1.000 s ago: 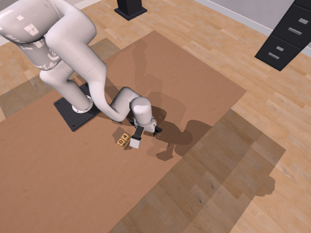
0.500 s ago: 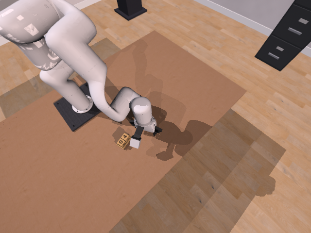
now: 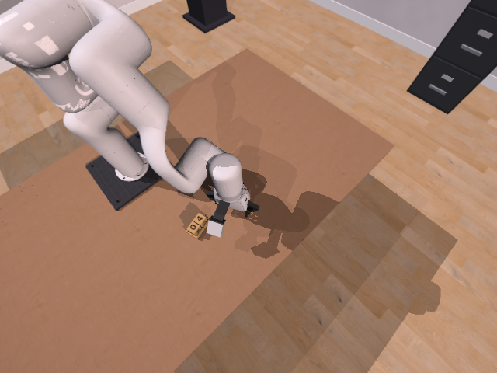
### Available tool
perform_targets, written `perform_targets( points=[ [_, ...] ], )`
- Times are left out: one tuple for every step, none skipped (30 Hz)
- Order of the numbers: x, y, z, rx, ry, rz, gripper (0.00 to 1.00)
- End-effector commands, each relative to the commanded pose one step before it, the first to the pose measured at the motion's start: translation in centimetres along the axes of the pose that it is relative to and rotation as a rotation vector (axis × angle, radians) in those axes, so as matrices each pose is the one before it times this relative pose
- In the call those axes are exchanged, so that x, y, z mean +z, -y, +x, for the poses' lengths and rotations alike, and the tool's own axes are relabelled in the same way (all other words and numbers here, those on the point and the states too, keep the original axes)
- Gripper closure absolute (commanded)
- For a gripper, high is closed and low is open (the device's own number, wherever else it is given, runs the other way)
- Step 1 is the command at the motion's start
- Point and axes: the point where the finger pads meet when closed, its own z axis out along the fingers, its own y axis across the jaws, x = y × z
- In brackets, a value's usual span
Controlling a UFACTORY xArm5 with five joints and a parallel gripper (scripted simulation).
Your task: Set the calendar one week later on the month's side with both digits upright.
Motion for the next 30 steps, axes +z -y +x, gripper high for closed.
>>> perform_targets(
  points=[
    [-1.484,0.167,-0.003,-0.00005,-0.00064,0.005,0.0],
    [-0.306,0.003,-0.005,0.0,0.0,0.0,0.0],
    [-0.25,0.0,-0.004,0.0,0.0,0.0,0.0],
    [-0.182,-0.001,-0.003,0.0,0.0,0.0,0.0],
    [-0.11,-0.001,-0.002,0.0,0.0,0.0,0.0],
    [-0.047,-0.001,-0.001,0.0,0.0,0.0,0.0],
    [-0.008,0.0,0.0,0.0,0.0,0.0,0.0],
    [0.0,-0.007,0.004,-0.00107,0.0,-0.00001,0.0],
    [0.0,0.0,0.0,0.0,0.0,0.0,0.0],
    [0.0,0.0,0.0,0.0,0.0,0.0,0.0],
    [-0.001,-0.04,0.025,-0.00629,0.00001,-0.00006,0.0],
    [-0.002,-0.087,0.054,-0.01377,0.00002,-0.00014,0.0],
    [-0.003,-0.134,0.081,-0.02095,0.00004,-0.00021,0.0],
    [-0.003,-0.168,0.096,-0.02598,0.00005,-0.00026,0.0],
    [-0.003,-0.183,0.096,-0.02778,0.00006,-0.00027,0.0],
    [-0.007,-0.331,0.19,-0.02025,-0.00001,0.00007,0.0],
    [-0.018,-0.725,0.424,-0.00021,-0.00023,0.00089,0.0],
    [-0.013,-0.493,0.269,-0.00001,-0.00004,0.00016,0.0],
    [-0.005,-0.226,0.12,0.0,-0.00002,0.00007,0.0],
    [-0.001,-0.039,0.02,0.0,0.0,0.00001,0.0],
    [0.0,-0.007,0.003,-0.00105,0.0,-0.00001,0.0],
    [0.0,-0.042,0.02,-0.00619,0.00001,-0.00004,0.0],
    [-0.001,-0.093,0.044,-0.01354,0.00002,-0.00008,0.0],
    [-0.001,-0.142,0.064,-0.0206,0.00004,-0.00012,0.0],
    [-0.001,-0.178,0.075,-0.02555,0.00005,-0.00014,0.0],
    [0.0,0.0,0.0,0.0,0.0,0.0,0.0],
    [0.0,0.0,0.0,0.0,0.0,0.0,0.0],
    [-0.001,-0.193,0.074,-0.02733,0.00006,-0.00015,0.0],
    [-0.003,-0.302,0.125,-0.02185,-0.00002,0.00006,0.0],
    [-0.012,-0.818,0.358,-0.00023,-0.00042,0.00092,0.0]
  ],
)
